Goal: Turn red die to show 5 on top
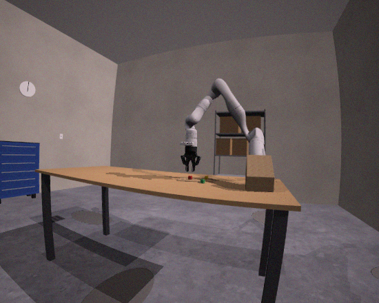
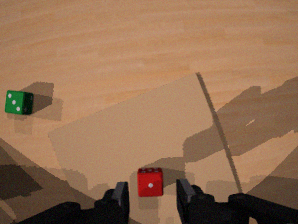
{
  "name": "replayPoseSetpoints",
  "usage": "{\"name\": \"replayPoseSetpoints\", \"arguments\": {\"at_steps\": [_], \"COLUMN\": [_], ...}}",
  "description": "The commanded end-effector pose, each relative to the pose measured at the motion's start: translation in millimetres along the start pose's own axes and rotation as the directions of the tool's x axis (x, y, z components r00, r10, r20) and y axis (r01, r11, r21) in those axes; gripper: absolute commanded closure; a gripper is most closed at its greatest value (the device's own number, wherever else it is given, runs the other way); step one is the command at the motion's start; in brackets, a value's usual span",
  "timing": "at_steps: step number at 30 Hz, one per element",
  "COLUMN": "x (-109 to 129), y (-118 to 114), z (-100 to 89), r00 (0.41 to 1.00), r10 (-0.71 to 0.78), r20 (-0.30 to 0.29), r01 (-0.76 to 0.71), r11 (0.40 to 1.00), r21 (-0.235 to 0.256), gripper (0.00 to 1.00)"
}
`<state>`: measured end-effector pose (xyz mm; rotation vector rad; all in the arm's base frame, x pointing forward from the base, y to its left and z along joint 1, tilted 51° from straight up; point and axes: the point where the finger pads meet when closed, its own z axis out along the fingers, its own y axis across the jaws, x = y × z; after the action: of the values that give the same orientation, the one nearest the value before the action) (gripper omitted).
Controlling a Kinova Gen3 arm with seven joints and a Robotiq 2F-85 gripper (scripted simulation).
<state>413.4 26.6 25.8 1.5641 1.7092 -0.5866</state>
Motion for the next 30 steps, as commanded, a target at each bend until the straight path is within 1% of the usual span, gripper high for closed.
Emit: {"name": "replayPoseSetpoints", "arguments": {"at_steps": [1, 8, 14, 30], "x": [-2, -2, -2, -2], "y": [-1, -1, -1, -1], "z": [8.4, 15.3, 17.4, 18.5], "r00": [1.000, 1.000, 1.000, 1.000], "r10": [0.007, 0.007, 0.007, 0.007], "r20": [0.004, 0.004, 0.004, 0.004], "r01": [-0.007, -0.007, -0.007, -0.007], "r11": [1.000, 1.000, 1.000, 1.000], "r21": [0.002, 0.002, 0.002, 0.002], "gripper": [0.65, 0.65, 0.65, 0.65]}}
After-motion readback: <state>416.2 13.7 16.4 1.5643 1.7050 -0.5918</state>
